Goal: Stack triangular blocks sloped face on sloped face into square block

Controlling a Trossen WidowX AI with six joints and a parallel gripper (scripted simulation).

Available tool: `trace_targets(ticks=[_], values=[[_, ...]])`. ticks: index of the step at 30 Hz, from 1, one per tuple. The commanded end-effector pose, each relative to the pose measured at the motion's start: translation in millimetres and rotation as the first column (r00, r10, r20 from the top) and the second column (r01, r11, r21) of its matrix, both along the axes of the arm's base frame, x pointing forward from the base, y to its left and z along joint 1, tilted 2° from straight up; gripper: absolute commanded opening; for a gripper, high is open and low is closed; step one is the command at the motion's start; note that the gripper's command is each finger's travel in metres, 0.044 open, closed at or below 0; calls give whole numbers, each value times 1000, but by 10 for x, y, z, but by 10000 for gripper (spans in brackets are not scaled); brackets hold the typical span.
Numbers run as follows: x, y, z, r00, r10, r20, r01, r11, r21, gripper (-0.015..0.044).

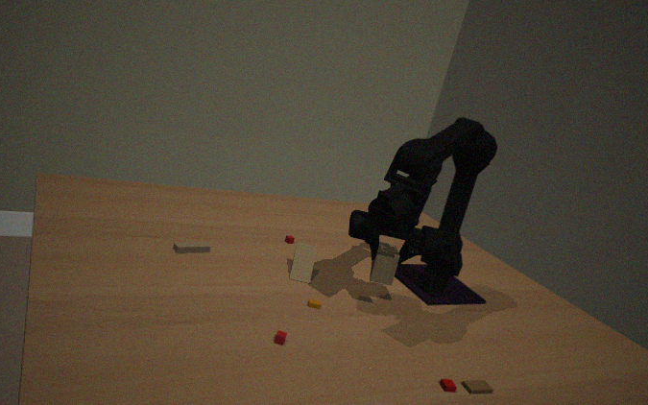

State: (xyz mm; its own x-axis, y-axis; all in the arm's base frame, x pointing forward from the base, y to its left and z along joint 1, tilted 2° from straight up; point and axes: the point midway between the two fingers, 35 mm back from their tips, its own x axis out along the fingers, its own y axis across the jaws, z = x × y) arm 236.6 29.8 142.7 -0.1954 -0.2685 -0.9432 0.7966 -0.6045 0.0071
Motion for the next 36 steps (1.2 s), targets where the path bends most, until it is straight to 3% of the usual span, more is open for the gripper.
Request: trace_targets(ticks=[1, 36], values=[[147, -85, 74, 1000, 5, 24, -5, 1000, -3, 0], [1025, -1123, 589, 988, 57, 142, -49, 997, -61, 0]])
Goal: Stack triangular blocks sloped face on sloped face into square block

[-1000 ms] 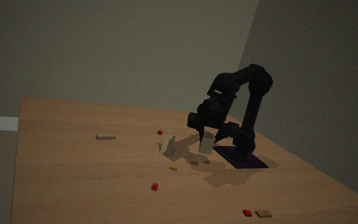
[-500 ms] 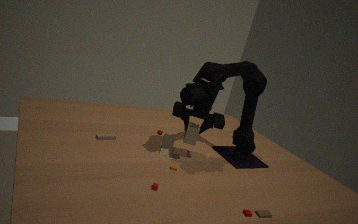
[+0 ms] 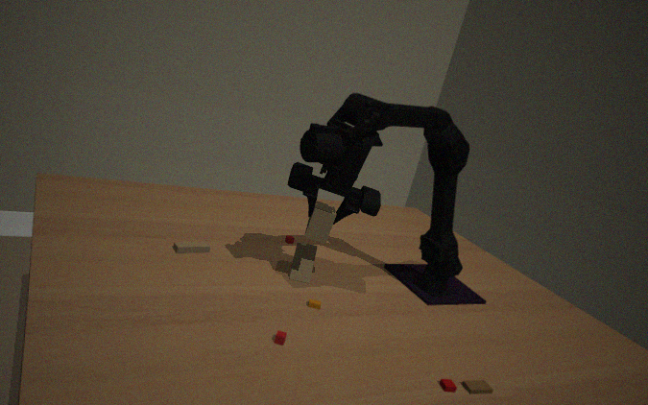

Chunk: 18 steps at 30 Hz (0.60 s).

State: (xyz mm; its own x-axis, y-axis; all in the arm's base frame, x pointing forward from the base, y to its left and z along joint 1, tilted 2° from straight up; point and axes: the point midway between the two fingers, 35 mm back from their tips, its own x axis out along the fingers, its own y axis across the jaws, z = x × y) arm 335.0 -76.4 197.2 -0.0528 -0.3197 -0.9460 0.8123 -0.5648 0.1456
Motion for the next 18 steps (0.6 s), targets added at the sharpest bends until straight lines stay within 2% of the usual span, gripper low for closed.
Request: trace_targets(ticks=[1, 18], values=[[41, -60, 44, 1000, 8, 7, -8, 1000, -9, 0], [-36, -281, -642, 992, -45, -116, 47, 999, 21, 0]])
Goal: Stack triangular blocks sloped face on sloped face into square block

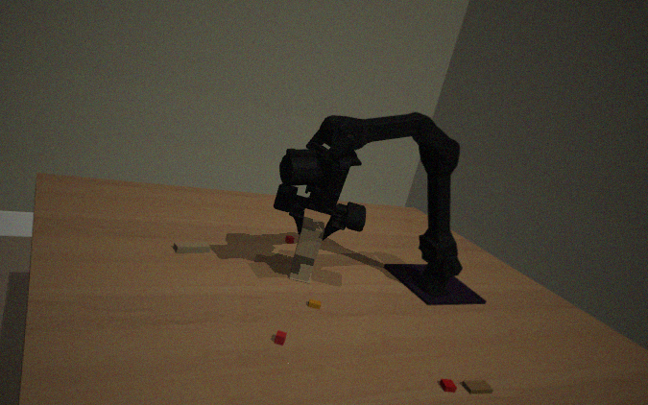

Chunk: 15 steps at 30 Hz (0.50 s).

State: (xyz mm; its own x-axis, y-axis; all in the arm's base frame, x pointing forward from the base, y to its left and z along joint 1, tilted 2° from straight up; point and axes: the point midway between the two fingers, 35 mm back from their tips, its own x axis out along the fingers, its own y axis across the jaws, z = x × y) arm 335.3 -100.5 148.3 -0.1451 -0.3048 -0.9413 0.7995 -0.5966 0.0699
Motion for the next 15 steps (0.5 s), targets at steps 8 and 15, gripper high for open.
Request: trace_targets(ticks=[8, 15], values=[[-40, -56, -247, 999, -13, -42, 14, 1000, 16, 0], [-83, -127, -491, 999, -13, -42, 14, 1000, 15, 0]])
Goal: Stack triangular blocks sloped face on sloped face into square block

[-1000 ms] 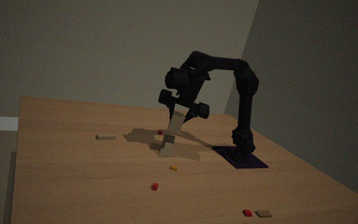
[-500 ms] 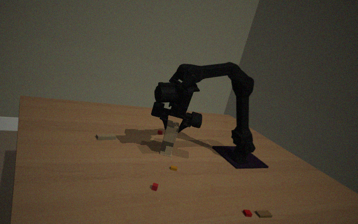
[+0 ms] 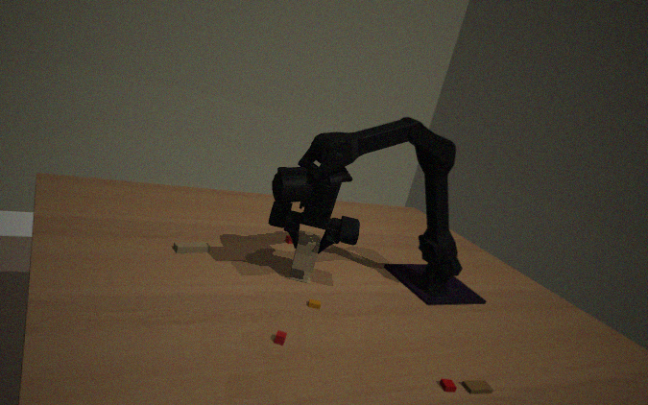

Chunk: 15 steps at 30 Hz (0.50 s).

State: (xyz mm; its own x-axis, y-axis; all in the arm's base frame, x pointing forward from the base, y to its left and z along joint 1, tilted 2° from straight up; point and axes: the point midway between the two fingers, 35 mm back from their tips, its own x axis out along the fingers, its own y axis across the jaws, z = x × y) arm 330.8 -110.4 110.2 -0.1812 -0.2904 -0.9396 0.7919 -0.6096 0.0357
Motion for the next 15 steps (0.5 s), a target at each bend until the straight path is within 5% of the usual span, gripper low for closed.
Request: trace_targets(ticks=[1, 15], values=[[-39, -29, -117, 1000, 2, -9, -2, 1000, 3, 0], [-33, -19, -128, 1000, 1, -3, -1, 1000, -2, 0]])
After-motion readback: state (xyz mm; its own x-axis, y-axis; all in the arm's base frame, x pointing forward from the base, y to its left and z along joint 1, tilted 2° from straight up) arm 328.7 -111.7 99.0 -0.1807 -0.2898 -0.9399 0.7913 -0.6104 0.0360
